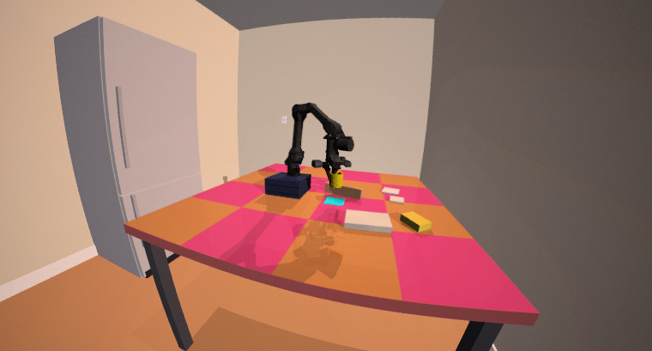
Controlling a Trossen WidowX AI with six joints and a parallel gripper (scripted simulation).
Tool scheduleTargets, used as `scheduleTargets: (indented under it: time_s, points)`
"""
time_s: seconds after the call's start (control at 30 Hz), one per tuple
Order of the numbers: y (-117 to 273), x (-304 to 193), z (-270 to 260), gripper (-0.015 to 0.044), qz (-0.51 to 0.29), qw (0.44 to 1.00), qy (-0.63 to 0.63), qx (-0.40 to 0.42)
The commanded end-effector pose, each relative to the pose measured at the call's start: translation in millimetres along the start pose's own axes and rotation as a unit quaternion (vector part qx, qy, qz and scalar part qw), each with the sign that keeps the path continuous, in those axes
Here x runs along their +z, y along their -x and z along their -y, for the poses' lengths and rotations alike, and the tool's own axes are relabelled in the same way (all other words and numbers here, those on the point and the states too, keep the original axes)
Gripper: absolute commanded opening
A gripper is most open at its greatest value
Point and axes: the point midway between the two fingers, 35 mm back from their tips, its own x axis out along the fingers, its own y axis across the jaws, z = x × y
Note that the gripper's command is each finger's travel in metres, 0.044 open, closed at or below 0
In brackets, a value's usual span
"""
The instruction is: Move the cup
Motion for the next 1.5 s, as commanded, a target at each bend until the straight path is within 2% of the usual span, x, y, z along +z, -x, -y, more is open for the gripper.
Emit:
scheduleTargets:
  time_s: [0.0,1.27,1.47]
  points:
    - [-6,1,1,0.0,0.0,1.0,0.002,-0.002]
    - [-71,1,3,0.0,0.0,1.0,0.002,-0.002]
    - [-70,1,3,0.0,-0.001,1.0,0.0,-0.001]
